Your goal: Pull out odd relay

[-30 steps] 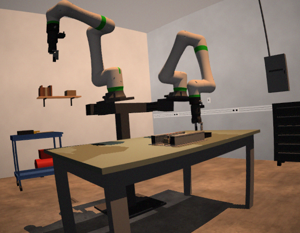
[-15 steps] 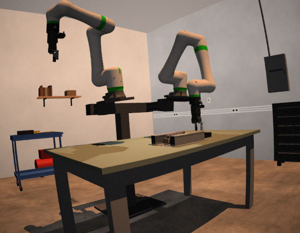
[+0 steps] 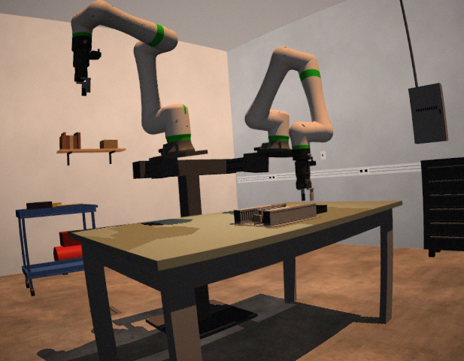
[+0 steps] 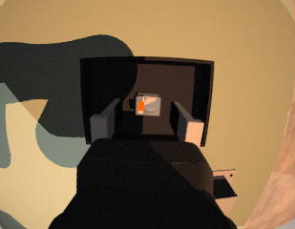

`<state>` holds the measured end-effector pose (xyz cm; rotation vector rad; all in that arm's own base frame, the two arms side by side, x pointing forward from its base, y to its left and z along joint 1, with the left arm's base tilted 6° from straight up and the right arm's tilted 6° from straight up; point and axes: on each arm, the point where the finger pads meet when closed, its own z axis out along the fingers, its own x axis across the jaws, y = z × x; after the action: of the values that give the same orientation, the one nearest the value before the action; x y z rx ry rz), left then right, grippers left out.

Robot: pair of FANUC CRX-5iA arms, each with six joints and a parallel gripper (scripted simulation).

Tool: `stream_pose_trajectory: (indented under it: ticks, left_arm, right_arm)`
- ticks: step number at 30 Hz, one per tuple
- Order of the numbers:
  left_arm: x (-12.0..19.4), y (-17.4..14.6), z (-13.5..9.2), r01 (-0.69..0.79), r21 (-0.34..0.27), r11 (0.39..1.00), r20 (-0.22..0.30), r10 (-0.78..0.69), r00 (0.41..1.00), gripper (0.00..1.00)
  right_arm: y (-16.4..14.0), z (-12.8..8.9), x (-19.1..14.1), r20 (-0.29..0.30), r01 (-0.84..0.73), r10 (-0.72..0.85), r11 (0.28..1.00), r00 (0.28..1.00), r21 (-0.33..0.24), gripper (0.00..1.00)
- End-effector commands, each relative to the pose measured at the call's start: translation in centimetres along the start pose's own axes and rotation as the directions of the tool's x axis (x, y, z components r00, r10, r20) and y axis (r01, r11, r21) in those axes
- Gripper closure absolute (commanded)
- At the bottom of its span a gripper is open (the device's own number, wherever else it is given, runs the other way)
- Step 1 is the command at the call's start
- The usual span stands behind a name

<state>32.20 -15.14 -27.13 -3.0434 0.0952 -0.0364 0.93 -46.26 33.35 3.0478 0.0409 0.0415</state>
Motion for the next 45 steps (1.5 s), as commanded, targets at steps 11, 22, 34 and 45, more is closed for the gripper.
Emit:
stream_pose_trajectory:
  ticks: [11,22,34,45]
  left_arm:
    - [0.1,0.0,-5.8,0.000,-0.001,1.000,-0.001,0.000,1.000,0.02]
    - [0.0,0.0,-7.3,0.000,-0.001,1.000,-0.001,0.000,1.000,0.02]
    - [0.0,0.0,-7.3,0.000,-0.001,1.000,-0.001,0.000,1.000,0.02]
    - [0.0,0.0,-7.3,0.000,-0.001,1.000,-0.001,0.000,1.000,0.02]
  right_arm:
    - [0.0,-0.1,0.0,0.000,0.000,0.000,1.000,1.000,-0.002,0.00]
    - [0.0,-0.1,0.0,0.000,0.000,0.000,1.000,1.000,-0.002,0.00]
    - [0.0,-0.1,0.0,0.000,0.000,0.000,1.000,1.000,-0.002,0.00]
    - [0.0,-0.1,0.0,0.000,0.000,0.000,1.000,1.000,-0.002,0.00]
